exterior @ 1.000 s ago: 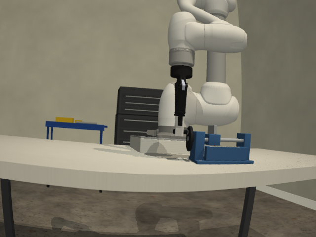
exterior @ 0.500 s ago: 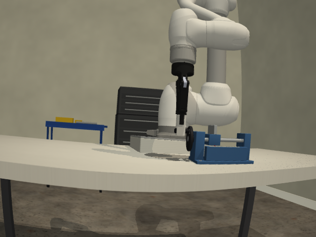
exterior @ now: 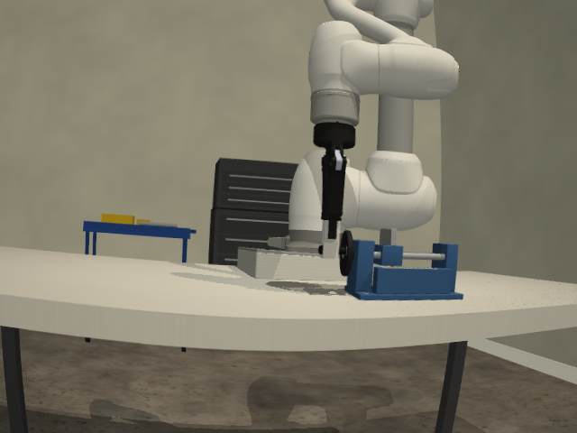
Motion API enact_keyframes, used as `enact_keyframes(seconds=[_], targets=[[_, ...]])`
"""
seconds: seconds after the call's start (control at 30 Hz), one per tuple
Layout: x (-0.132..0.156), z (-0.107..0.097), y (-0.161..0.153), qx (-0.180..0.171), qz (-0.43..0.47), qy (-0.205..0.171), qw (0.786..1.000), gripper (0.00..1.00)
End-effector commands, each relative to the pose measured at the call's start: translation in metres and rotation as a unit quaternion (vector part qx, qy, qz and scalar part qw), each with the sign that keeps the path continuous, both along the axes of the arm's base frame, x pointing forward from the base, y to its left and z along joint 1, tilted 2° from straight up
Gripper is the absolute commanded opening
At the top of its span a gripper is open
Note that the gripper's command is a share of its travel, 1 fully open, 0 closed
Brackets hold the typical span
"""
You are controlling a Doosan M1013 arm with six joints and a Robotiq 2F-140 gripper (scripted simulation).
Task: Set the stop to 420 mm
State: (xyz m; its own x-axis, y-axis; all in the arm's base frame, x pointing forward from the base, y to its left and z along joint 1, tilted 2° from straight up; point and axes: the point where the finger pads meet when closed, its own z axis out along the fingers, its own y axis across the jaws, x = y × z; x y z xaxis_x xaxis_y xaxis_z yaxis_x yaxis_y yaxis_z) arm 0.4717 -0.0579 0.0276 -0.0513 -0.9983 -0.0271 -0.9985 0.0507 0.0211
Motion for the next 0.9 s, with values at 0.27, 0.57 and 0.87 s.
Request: enact_keyframes(seconds=[0.27, 0.57, 0.87], targets=[[-0.010, -0.029, 0.001, -0.002, 0.002, 0.003, 1.000, 0.04], [-0.026, -0.036, 0.002, -0.002, 0.002, 0.003, 1.000, 0.04], [-0.042, -0.032, 0.002, -0.002, 0.002, 0.003, 1.000, 0.04]])
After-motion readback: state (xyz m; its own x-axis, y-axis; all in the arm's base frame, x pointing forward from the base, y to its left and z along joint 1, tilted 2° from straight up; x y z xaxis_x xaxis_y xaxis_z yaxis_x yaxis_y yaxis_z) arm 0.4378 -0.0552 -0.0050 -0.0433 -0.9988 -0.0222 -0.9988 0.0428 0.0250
